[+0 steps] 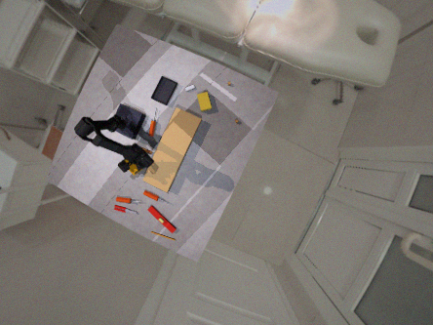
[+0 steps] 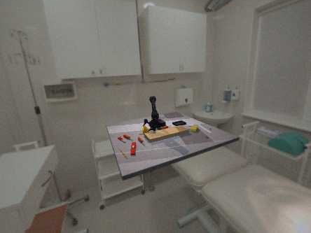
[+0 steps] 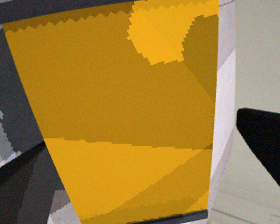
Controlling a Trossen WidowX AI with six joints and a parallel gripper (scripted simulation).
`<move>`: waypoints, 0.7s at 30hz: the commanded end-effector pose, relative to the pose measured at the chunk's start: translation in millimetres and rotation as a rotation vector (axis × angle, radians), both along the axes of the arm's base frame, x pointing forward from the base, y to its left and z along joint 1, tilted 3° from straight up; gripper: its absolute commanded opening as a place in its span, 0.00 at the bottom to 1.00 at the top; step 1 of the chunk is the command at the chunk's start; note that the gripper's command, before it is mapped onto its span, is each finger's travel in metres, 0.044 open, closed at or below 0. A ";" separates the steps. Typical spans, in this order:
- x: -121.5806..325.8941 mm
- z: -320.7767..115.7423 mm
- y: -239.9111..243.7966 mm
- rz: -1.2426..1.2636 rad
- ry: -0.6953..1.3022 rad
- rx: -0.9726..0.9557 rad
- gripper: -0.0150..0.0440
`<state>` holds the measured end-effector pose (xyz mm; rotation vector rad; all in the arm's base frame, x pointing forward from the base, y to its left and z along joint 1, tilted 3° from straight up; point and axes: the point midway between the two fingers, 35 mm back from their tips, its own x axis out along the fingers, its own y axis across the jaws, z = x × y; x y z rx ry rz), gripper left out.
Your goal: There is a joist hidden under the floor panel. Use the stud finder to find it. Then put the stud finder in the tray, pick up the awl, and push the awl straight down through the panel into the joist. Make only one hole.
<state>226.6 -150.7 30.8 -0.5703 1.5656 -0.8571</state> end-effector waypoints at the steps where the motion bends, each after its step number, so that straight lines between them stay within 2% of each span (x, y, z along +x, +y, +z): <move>1: 4.0 5.0 5.1 0.000 -0.012 -0.001 1.00; 12: 7.5 18.8 19.2 0.000 -0.012 0.003 1.00; 21: 8.6 106.3 66.6 0.001 -0.002 0.006 1.00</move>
